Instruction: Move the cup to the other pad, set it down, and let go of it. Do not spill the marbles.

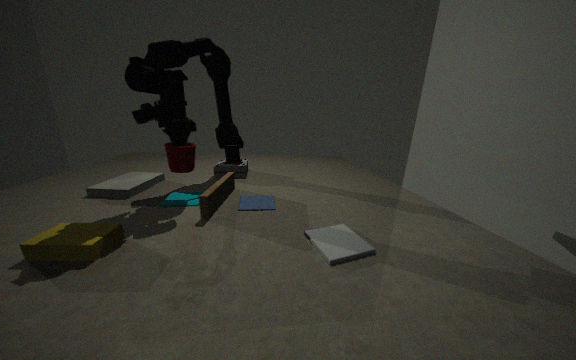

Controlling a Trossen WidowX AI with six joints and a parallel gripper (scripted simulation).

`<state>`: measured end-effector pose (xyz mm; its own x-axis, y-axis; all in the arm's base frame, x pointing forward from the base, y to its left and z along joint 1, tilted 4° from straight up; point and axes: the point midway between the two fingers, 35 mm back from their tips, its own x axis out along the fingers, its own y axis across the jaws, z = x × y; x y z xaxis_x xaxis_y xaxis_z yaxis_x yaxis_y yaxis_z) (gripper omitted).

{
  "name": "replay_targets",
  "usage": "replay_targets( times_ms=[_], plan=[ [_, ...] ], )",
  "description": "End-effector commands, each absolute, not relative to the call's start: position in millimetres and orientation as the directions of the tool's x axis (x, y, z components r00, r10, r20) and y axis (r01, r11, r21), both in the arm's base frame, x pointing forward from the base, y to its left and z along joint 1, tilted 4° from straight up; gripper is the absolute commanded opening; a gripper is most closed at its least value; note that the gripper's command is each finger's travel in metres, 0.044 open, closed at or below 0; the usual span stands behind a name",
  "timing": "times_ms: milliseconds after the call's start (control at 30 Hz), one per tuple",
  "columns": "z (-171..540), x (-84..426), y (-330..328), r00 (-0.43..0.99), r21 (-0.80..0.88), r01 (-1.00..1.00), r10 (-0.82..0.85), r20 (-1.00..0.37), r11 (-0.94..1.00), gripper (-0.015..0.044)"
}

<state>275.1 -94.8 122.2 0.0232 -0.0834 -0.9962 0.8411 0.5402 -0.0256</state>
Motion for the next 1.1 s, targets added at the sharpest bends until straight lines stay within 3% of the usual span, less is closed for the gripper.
replay_targets(
  times_ms=[0, 1067],
  plan=[
    [117.6, 274.7, -95.8, 0.020, -0.029, 0.838, -0.084, -0.996, 0.544, 0.0000],
    [74.4, 276.6, -101.5, 0.020, -0.029, 0.839, -0.085, -0.996, 0.544, 0.0000]
  ],
)
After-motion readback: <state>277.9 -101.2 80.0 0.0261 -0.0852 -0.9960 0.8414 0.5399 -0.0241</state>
